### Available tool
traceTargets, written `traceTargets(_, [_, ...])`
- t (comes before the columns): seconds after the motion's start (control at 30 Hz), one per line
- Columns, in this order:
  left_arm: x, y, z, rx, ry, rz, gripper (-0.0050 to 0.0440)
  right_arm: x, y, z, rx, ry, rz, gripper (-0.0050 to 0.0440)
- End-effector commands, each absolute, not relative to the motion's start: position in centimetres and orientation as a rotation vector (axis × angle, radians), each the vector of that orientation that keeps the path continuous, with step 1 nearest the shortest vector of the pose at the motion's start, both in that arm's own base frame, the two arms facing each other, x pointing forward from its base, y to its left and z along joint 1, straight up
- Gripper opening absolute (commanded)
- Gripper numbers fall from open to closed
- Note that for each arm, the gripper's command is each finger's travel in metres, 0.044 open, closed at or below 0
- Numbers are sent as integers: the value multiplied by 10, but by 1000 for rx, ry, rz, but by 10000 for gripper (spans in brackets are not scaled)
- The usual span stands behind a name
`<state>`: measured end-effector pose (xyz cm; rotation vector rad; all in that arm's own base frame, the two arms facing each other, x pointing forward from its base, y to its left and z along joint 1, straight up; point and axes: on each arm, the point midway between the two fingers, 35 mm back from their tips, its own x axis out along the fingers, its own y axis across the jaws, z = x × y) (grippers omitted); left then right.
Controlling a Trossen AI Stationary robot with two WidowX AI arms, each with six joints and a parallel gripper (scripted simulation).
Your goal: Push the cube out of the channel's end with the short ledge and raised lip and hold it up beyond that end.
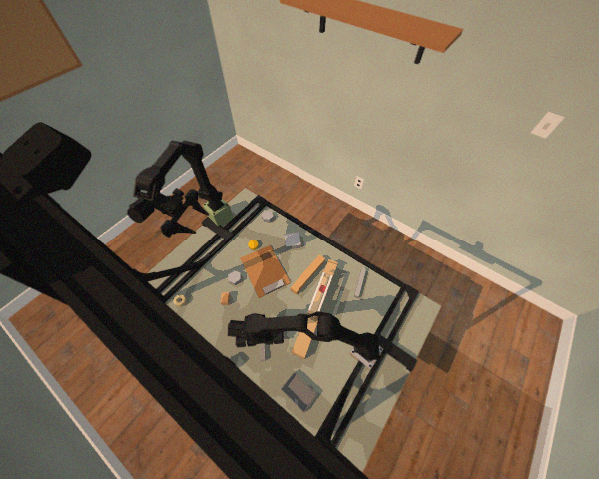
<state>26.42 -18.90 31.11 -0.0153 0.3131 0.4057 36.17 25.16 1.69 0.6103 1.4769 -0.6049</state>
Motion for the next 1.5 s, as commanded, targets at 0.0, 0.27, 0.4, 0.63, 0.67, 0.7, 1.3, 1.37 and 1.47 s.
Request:
traceTargets(0.0, [264,-189,312,-18,311,408,400,362,252,17,611,1476,-604,125])
traceTargets(0.27, [264,-189,312,-18,311,408,400,362,252,17,611,1476,-604,72])
traceTargets(0.4, [264,-189,312,-18,311,408,400,362,252,17,611,1476,-604,59])
traceTargets(0.63, [264,-189,312,-18,311,408,400,362,252,17,611,1476,-604,52])
traceTargets(0.67, [264,-189,312,-18,311,408,400,362,252,19,611,1477,-604,40])
traceTargets(0.7, [264,-189,312,-18,311,408,400,362,252,23,611,1477,-604,40])
traceTargets(1.3, [264,-189,312,-18,311,408,400,361,253,82,608,1484,-608,40])
traceTargets(1.37, [264,-189,312,-18,311,408,400,361,253,82,608,1484,-608,40])
traceTargets(1.47, [264,-189,312,-18,311,408,400,361,253,82,608,1484,-608,40])
